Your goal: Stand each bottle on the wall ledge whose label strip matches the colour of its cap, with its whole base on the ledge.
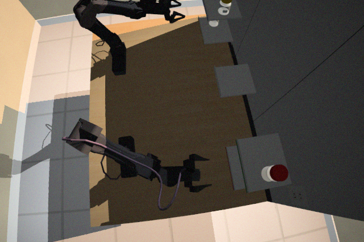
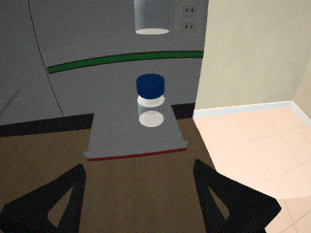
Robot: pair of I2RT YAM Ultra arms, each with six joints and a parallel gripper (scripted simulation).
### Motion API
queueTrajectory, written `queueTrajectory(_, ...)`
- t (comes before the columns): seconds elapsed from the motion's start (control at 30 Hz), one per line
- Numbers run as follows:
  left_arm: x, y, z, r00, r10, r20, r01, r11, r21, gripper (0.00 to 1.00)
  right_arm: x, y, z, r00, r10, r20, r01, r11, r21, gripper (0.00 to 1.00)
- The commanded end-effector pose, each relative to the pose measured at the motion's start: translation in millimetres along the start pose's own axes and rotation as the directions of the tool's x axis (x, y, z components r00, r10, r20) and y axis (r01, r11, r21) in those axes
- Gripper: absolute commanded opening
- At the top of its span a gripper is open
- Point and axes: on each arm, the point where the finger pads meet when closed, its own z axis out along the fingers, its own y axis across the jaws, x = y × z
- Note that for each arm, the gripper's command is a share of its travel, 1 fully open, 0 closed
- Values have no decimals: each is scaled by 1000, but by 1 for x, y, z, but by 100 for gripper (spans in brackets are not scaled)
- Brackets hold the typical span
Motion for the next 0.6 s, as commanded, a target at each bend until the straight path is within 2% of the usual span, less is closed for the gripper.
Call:
queueTrajectory(0.0, -8, 0, -1, 1000, 10, 26, -10, 1000, 0, 100, -13, 1, 0, 999, -19, 39, 19, 1000, -1, 100)
queueTrajectory(0.33, -8, 0, -1, 1000, 10, 26, -10, 1000, 0, 100, -13, 1, 0, 999, -19, 39, 19, 1000, -1, 100)
queueTrajectory(0.43, -8, 0, -1, 1000, 10, 26, -10, 1000, 0, 100, -14, 0, -1, 999, -6, 38, 5, 1000, 30, 100)
queueTrajectory(0.57, -8, 0, -1, 1000, 10, 26, -10, 1000, 0, 100, -4, 20, -3, 1000, 5, 15, -6, 999, 36, 100)
